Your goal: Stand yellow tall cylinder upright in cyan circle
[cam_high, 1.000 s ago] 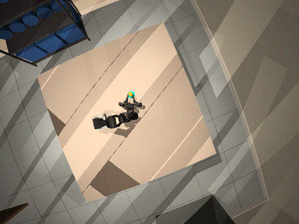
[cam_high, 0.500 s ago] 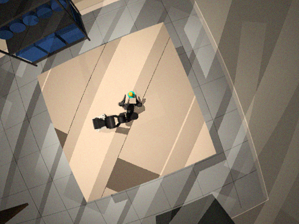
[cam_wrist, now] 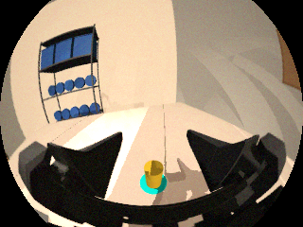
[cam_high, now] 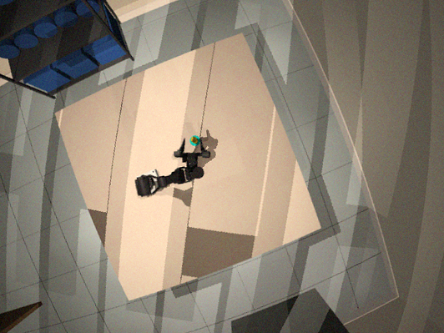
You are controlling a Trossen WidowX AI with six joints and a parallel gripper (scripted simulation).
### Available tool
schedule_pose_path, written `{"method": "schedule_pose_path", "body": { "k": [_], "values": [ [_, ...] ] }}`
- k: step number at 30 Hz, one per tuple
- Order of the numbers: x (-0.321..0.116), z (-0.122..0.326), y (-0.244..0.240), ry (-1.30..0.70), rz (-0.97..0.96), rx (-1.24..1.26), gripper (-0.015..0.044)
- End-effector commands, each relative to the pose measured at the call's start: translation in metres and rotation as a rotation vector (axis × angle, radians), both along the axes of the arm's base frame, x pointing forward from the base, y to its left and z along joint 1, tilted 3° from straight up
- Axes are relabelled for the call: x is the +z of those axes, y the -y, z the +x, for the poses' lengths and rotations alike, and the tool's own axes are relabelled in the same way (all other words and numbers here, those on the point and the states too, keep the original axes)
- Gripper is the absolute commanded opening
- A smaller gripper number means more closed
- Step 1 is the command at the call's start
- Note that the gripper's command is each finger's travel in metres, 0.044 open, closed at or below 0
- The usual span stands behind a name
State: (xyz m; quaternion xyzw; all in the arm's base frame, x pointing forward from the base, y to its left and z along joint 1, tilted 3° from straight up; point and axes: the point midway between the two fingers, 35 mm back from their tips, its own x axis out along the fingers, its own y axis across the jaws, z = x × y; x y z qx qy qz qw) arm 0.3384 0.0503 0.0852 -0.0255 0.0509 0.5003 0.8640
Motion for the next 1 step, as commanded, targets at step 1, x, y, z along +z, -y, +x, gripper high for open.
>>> {"method": "schedule_pose_path", "body": {
  "k": [1],
  "values": [
    [0.0101,-0.0014,-0.0010,-0.003,0.000,-0.002,0.0400]
  ]
}}
